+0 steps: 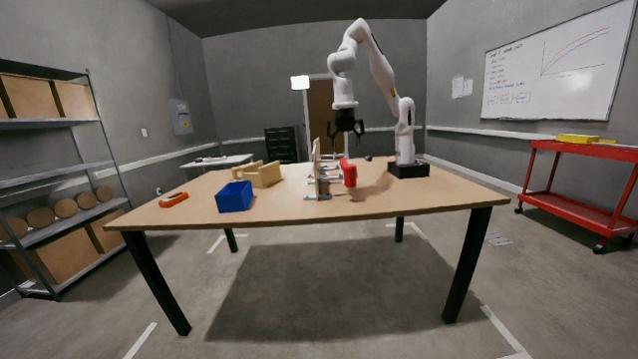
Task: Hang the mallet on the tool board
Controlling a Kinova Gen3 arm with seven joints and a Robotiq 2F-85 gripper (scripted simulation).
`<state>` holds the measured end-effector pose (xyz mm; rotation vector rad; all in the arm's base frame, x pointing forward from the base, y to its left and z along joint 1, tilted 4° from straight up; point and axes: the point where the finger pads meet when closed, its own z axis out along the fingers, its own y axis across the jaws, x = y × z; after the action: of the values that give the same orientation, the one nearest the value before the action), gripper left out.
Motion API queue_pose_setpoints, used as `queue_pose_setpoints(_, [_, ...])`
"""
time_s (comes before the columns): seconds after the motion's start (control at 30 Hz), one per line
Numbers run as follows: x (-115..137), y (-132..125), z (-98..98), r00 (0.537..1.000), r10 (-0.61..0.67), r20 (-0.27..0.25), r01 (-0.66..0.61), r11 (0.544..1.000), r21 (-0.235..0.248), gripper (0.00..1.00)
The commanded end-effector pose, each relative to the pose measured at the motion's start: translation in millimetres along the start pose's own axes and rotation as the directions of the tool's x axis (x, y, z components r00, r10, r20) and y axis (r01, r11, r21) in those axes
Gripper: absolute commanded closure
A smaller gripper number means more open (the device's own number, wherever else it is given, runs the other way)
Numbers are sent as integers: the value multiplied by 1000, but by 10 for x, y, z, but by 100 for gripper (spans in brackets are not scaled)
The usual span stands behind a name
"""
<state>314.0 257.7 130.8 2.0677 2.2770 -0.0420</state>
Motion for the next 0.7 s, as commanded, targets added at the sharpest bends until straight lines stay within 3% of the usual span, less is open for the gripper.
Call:
queue_pose_setpoints(0.0, [1,1,76,1000,0,1,0,1000,1,0])
queue_pose_setpoints(0.2, [0,-1,438,1000,-1,1,1,1000,1,0])
queue_pose_setpoints(0.27, [0,-1,438,1000,-1,1,1,1000,1,0])
queue_pose_setpoints(0.47, [1,6,841,1000,0,1,0,1000,0,0])
queue_pose_setpoints(0.67, [0,-4,978,1000,-1,0,1,1000,2,0])
